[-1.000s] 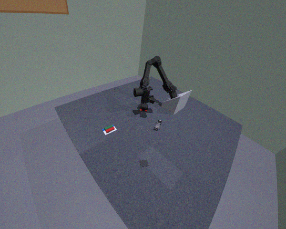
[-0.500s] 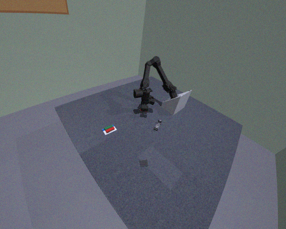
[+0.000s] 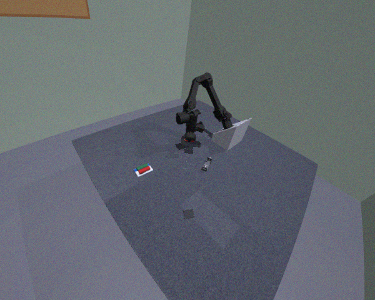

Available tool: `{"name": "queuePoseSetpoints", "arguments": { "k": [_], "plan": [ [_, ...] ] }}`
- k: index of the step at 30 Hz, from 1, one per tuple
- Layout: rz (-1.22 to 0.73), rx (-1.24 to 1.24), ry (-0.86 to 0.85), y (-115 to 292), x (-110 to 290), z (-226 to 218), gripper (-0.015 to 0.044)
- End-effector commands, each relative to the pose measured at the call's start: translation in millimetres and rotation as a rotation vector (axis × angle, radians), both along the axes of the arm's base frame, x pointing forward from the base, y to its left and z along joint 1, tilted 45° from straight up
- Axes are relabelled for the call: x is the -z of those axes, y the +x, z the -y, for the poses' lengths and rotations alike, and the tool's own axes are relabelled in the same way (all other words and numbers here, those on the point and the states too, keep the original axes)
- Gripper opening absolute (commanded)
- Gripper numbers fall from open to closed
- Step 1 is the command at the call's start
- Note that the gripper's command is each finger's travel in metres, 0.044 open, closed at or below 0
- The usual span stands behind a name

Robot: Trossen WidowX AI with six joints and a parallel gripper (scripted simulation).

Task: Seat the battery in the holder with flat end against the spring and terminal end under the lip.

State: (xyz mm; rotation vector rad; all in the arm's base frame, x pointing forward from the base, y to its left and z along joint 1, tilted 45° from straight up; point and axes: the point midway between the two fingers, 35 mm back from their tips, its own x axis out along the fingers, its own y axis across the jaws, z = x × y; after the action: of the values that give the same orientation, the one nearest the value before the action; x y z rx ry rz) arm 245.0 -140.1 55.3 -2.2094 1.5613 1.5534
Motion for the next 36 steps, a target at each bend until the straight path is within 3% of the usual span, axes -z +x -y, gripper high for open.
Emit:
{"name": "queuePoseSetpoints", "arguments": {
  "k": [1,36],
  "plan": [
    [0.009,0.005,-0.008,-0.5,-10.1,-6.2,0.0065],
    [0.804,0.848,0.037,45.7,58.1,-102.5,0.0065]
  ]
}}
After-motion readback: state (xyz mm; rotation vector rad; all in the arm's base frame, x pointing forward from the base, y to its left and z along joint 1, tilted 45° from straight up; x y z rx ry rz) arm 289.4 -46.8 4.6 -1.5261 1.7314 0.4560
